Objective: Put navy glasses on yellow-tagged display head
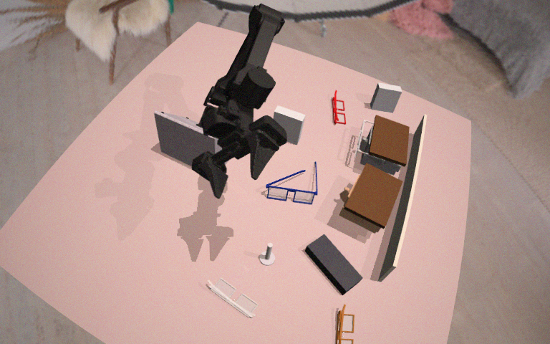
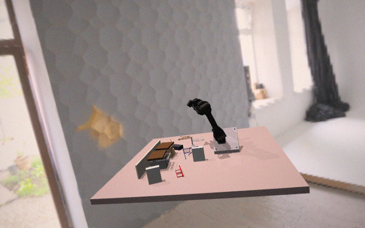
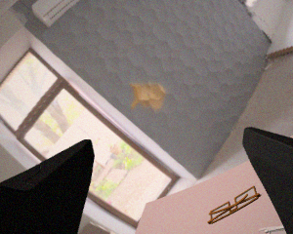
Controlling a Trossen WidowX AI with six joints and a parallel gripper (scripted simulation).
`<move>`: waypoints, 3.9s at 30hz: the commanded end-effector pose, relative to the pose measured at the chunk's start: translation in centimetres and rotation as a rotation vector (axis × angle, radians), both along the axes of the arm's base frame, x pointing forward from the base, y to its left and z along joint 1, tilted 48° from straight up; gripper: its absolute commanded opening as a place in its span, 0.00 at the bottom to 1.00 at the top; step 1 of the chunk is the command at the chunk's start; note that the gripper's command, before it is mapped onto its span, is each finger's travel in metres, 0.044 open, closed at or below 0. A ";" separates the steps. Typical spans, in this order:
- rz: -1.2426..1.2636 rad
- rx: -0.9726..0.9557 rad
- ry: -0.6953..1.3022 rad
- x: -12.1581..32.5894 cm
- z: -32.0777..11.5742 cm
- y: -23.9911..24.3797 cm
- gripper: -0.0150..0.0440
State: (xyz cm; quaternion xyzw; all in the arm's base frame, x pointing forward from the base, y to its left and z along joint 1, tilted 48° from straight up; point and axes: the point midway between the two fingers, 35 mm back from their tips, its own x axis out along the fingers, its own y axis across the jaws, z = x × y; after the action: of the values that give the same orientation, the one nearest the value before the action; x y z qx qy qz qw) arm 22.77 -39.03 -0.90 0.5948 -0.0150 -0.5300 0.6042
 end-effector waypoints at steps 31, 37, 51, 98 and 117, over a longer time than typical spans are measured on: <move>2.098 -0.312 0.572 14.5 -9.3 16.5 0.25; 2.507 -0.499 0.381 15.5 -9.0 21.0 0.25; 2.910 -0.879 -0.113 16.5 -7.3 27.5 0.25; 2.909 -0.879 -0.117 16.6 -11.3 31.9 0.25; 2.909 -0.879 -0.117 17.0 -11.5 31.8 0.25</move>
State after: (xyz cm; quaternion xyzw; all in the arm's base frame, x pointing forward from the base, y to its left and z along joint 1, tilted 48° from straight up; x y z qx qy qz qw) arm 39.76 -7.28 -12.24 -0.1152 0.3895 0.5782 0.7076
